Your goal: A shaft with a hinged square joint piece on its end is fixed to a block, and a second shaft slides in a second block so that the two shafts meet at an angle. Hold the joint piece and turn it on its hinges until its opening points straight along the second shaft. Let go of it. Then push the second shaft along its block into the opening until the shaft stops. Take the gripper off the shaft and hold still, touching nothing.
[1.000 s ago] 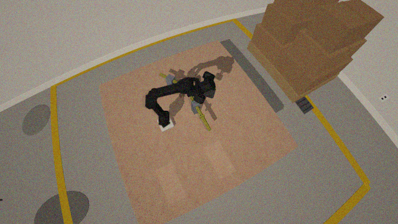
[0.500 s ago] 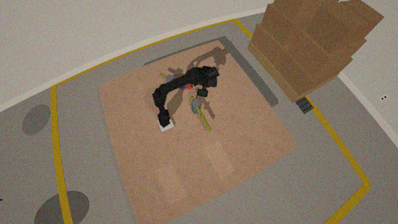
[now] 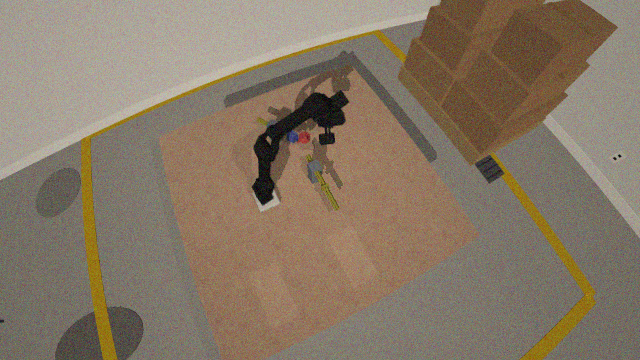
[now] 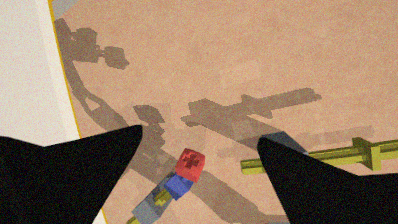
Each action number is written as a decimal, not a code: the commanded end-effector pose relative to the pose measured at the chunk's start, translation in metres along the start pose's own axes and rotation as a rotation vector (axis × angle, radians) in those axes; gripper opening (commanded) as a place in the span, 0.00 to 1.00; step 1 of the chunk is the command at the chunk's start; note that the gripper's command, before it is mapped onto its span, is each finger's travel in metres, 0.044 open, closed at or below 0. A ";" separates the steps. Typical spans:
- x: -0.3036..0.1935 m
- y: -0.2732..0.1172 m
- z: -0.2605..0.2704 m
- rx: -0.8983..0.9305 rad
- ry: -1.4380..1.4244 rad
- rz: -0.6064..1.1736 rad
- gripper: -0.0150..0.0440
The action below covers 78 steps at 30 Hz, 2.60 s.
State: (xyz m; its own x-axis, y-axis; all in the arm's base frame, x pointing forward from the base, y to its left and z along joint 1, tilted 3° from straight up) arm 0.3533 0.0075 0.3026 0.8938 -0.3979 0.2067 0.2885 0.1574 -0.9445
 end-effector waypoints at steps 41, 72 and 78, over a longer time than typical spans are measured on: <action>-0.020 0.044 0.044 -0.162 -1.130 0.204 1.00; -0.023 0.052 0.047 -0.133 -2.089 0.334 1.00; -0.024 0.054 0.047 -0.120 -2.274 0.367 1.00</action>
State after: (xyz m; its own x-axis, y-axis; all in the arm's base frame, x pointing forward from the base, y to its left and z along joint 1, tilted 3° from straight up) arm 0.3636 0.0682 0.2591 -0.2088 0.9696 -0.1277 0.1380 -0.1000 -0.9854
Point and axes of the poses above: the point midway between the two fingers, 35 mm back from their tips, its own y axis out along the fingers, its own z axis across the jaws, x = y × z, the point moved 5 cm from there along -y, back along the fingers, and after that the axes turned 10 degrees about -y, right-handed, at the moved point
